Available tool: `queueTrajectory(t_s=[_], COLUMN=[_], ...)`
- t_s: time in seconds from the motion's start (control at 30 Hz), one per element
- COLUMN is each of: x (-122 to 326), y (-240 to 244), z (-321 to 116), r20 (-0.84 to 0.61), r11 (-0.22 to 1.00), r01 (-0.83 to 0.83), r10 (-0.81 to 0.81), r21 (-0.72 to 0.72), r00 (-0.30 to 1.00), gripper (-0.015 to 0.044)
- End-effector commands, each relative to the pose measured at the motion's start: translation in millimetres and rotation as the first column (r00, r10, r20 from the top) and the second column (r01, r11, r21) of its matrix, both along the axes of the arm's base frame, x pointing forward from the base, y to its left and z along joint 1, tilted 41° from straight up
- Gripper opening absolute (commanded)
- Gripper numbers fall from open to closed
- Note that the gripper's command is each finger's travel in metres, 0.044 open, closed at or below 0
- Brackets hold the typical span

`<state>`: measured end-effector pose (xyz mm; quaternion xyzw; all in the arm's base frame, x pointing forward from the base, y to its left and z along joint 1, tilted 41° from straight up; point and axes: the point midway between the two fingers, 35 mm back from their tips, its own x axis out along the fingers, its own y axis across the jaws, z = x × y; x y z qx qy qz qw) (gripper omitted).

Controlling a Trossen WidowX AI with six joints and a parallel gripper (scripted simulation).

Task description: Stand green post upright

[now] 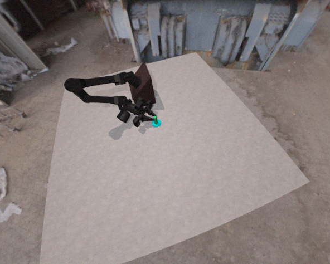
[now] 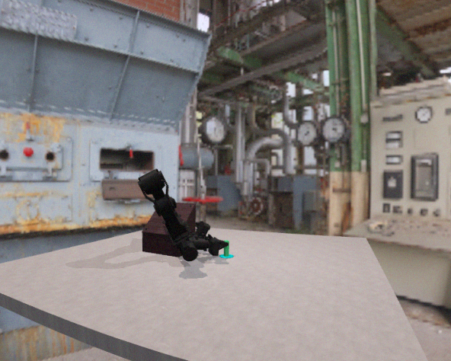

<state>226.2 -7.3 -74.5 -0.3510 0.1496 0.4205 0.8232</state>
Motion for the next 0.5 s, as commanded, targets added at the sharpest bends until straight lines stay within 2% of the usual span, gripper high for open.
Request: queueTrajectory(t_s=[0.0, 0.23, 0.47], x=[-0.3, -0.3, 1.3], y=[0.6, 0.6, 9.3], z=[-0.3, -0.3, 13.8], r20=[0.001, 0.001, -0.003], r11=[1.000, 1.000, 1.000], r01=[-0.004, -0.004, -0.008], r10=[0.004, 0.004, 0.008], r21=[0.003, 0.003, -0.004], r00=[1.000, 1.000, 1.000], gripper=[0.0206, 0.0390, 0.0400])
